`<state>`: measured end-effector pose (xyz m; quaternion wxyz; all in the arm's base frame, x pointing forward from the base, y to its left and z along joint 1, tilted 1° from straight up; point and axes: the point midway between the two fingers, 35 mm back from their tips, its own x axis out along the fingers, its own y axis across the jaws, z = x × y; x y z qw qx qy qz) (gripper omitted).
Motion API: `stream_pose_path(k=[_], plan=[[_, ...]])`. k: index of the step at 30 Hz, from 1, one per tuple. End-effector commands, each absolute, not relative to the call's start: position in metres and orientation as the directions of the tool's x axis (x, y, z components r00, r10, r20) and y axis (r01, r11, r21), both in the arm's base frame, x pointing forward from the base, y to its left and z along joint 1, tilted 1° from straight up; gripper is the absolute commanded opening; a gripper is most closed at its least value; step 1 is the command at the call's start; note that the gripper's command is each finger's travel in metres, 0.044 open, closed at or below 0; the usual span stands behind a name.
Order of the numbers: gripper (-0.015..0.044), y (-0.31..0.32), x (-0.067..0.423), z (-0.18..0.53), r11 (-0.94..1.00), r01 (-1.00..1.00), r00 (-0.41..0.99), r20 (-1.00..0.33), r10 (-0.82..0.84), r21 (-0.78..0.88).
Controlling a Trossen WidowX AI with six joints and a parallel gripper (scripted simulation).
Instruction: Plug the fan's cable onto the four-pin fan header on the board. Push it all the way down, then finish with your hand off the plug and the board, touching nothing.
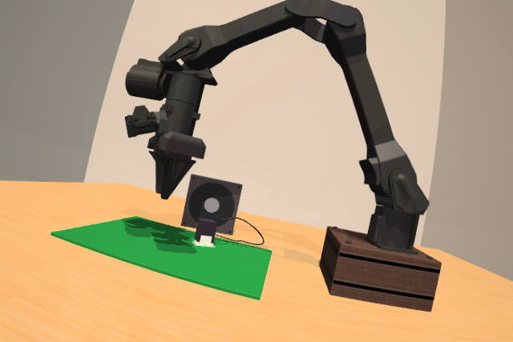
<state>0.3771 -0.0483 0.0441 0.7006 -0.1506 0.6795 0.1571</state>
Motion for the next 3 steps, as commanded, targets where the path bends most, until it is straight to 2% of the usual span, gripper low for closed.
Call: stream_pose_path(k=[1,3], plan=[[0.0260,-0.0211,0.4016,0.0430,0.905,-0.426,0.023,-1.000,0.022,0.010],[0.0260,-0.0211,0.4016,0.0430,0.905,-0.426,0.023,-1.000,0.022,0.010]])
